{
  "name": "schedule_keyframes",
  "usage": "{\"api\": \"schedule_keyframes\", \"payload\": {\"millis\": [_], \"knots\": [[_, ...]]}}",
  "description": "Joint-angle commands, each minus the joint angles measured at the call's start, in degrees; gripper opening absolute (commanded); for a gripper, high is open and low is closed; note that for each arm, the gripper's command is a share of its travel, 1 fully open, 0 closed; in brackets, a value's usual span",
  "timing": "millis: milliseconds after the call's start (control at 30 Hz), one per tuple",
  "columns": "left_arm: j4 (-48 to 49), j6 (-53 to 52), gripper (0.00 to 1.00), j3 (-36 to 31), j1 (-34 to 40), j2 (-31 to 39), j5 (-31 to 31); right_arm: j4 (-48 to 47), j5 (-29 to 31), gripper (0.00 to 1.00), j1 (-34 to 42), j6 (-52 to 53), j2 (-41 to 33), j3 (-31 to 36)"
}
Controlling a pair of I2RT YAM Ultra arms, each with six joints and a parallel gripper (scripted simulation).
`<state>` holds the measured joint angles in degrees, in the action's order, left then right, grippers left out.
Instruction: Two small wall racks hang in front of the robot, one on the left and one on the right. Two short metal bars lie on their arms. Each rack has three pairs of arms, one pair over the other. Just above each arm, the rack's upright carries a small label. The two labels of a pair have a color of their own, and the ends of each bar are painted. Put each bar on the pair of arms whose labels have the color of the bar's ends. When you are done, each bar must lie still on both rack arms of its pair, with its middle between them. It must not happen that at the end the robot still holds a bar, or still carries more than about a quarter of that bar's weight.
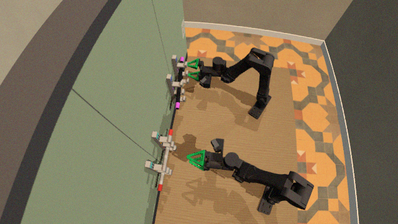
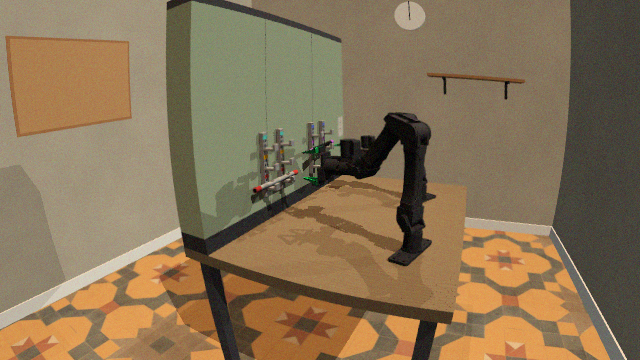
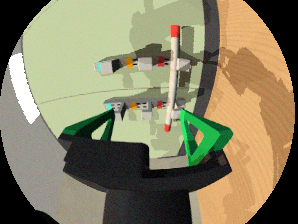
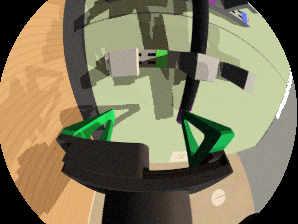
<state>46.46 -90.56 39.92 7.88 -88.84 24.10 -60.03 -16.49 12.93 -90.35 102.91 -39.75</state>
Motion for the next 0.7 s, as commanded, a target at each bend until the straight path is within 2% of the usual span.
{"api": "schedule_keyframes", "payload": {"millis": [0, 667], "knots": [[1.1, 0.5, 1.0, -0.3, -0.5, 1.7, -0.4, -0.9, -0.8, 1.0, -0.7, 0.3, -3.1, 0.8], [1.1, 0.5, 1.0, -0.3, -0.5, 1.7, -0.4, 3.7, -2.1, 1.0, -2.0, 0.4, -10.8, 3.8]]}}
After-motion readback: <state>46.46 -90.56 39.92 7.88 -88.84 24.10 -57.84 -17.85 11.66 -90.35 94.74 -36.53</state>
